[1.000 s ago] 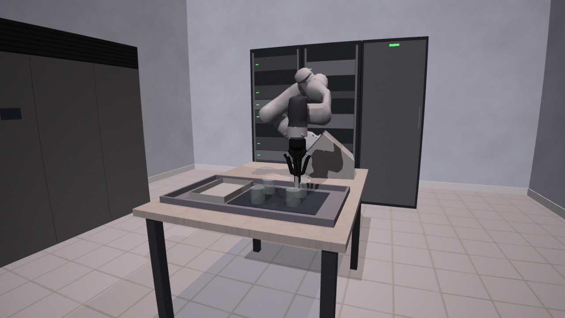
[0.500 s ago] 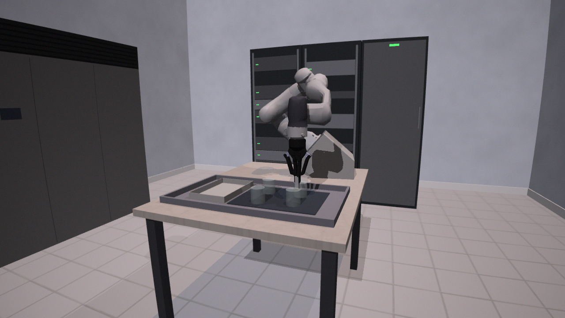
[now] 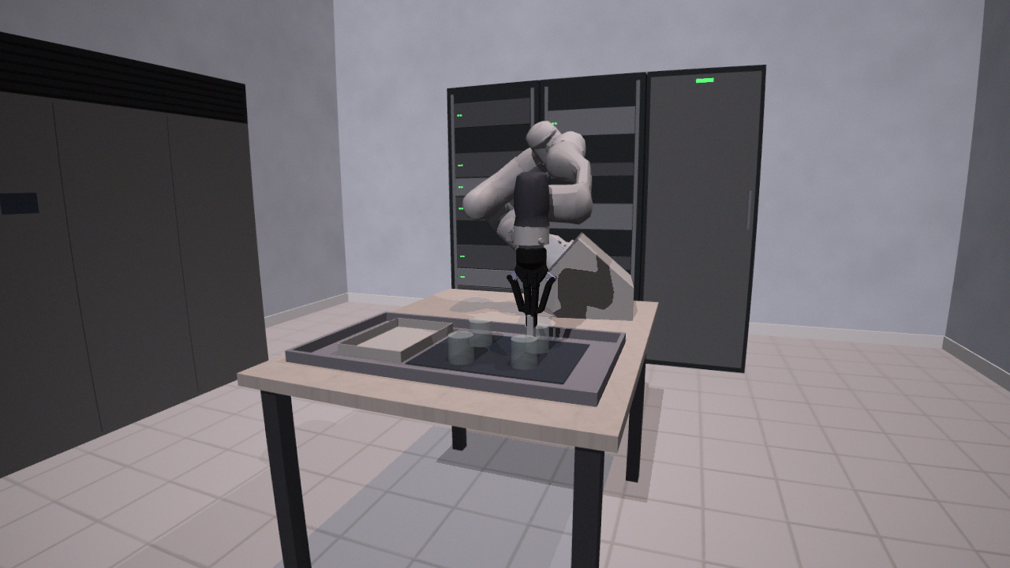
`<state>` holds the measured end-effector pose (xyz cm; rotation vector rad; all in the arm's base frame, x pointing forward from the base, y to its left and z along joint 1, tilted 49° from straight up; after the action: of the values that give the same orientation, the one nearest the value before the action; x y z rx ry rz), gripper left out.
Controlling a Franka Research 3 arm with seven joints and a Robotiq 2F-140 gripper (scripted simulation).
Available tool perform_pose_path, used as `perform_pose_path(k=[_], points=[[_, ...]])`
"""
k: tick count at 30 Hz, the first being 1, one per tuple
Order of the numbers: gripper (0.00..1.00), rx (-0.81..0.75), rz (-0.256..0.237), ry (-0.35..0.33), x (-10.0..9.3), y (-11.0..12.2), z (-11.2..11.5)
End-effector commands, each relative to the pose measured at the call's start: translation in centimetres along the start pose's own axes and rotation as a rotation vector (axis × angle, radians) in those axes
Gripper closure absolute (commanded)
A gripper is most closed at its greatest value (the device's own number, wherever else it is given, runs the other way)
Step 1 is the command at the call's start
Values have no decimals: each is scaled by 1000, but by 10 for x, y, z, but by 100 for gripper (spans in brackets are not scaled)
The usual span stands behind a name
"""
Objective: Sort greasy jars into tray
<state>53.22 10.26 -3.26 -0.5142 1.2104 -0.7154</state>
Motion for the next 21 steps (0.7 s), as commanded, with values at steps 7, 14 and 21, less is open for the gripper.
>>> perform_pose_path(k=[7,14,21], points=[[100,5,-3,-3,0,-1,3],[100,5,-3,-3,0,-1,4],[100,5,-3,-3,0,-1,5]])
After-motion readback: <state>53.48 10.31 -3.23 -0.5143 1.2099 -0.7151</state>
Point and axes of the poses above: the point where the finger pads meet when closed, its own x axis out along the fingers, its own y axis across the jaws, z = x × y, the point moved 4 cm from there along -x, back along the fingers, and after that the axes turned 14 degrees about x, right-handed, at the moved point
